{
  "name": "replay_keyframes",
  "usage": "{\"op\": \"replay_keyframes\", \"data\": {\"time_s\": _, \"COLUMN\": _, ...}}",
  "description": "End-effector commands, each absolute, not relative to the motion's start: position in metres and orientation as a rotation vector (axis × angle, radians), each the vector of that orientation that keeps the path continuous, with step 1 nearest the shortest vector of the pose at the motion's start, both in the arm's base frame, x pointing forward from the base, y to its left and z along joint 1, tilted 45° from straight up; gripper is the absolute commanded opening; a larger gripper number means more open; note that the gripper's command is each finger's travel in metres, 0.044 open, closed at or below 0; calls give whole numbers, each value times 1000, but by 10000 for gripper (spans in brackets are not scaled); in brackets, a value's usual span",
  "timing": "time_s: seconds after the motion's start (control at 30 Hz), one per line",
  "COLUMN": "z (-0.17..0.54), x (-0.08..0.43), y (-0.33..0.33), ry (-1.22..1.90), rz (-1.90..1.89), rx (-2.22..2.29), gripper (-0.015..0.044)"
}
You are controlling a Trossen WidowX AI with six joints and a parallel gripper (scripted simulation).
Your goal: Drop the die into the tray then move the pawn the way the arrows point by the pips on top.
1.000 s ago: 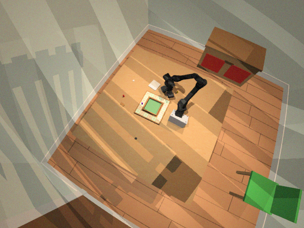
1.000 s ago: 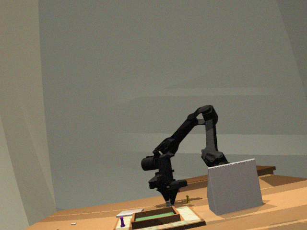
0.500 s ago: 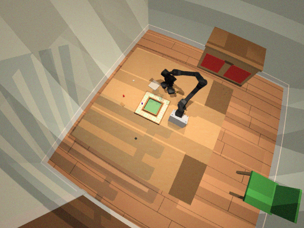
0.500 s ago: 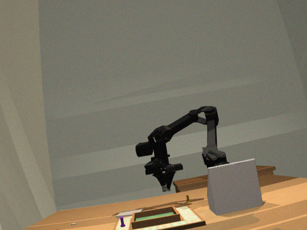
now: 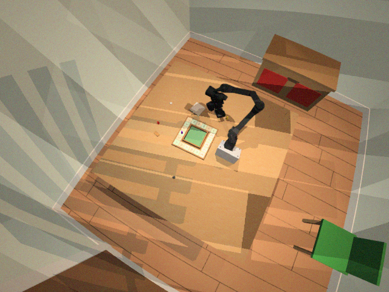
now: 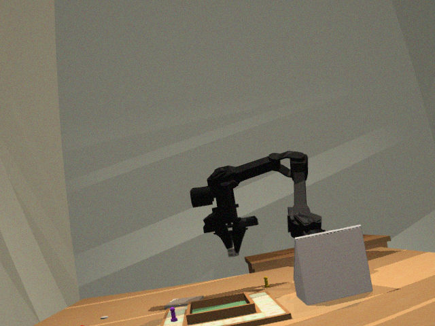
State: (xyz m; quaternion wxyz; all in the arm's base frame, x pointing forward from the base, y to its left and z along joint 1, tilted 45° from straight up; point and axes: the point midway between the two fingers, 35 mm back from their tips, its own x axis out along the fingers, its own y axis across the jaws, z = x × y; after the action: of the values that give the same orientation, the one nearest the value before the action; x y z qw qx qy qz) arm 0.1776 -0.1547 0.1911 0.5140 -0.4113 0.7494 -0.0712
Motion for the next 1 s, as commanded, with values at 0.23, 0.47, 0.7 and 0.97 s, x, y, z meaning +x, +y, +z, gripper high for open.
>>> {"op": "replay_keyframes", "data": {"time_s": 0.23, "z": 150, "x": 218, "y": -135, "ry": 1843, "rz": 41, "rx": -1126, "gripper": 0}}
{"op": "replay_keyframes", "data": {"time_s": 0.47, "z": 119, "x": 240, "y": -117, "ry": 1862, "rz": 184, "rx": -1223, "gripper": 0}}
{"op": "replay_keyframes", "data": {"time_s": 0.7, "z": 86, "x": 256, "y": -96, "ry": 1876, "rz": 326, "rx": -1321, "gripper": 0}}
{"op": "replay_keyframes", "data": {"time_s": 0.97, "z": 49, "x": 264, "y": -71, "ry": 1890, "rz": 470, "rx": -1400, "gripper": 0}}
